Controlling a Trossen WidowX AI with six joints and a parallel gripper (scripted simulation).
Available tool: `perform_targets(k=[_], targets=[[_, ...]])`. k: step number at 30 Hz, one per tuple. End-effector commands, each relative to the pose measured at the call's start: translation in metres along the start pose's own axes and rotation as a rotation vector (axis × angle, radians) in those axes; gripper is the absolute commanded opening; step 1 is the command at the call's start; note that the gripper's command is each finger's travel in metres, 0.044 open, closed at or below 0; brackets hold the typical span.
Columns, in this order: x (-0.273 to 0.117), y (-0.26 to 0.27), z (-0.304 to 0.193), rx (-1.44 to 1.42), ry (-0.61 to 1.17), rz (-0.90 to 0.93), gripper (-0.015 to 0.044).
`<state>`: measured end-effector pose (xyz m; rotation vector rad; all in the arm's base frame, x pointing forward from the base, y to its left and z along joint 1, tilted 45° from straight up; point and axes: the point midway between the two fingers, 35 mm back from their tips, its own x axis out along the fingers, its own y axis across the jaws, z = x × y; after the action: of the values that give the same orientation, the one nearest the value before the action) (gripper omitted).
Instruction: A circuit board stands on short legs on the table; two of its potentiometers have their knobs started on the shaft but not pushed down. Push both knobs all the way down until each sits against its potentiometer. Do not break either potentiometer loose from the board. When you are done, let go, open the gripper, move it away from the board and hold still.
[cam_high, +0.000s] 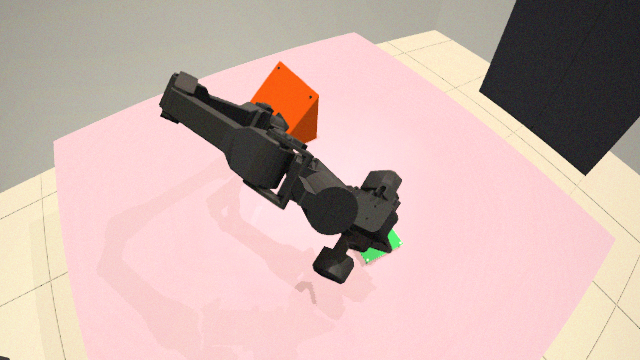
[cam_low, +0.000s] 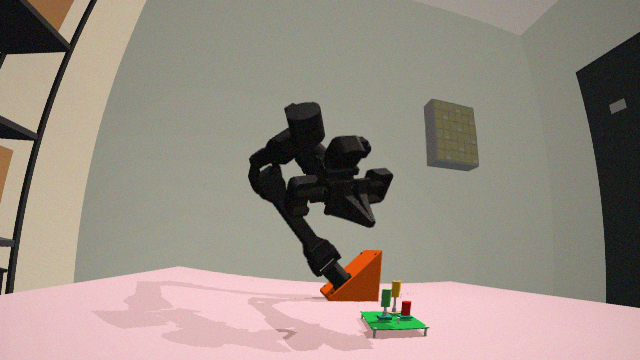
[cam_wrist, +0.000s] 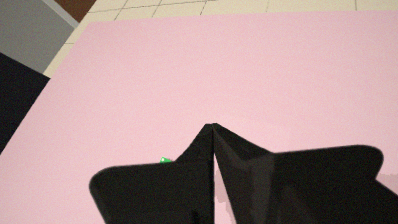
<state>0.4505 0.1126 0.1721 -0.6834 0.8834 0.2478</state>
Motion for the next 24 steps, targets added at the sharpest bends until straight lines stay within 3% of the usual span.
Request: perform_targets(k=[1, 12, 24], targets=[[0.009, 0.024, -0.012, 0.049, 0.107, 0.022, 0.0000], [0.021, 0.093, -0.060, 0.144, 0.450, -0.022, 0.0000], [0.006, 0.141, -0.106, 0.148, 0.732, -0.273, 0.0000]])
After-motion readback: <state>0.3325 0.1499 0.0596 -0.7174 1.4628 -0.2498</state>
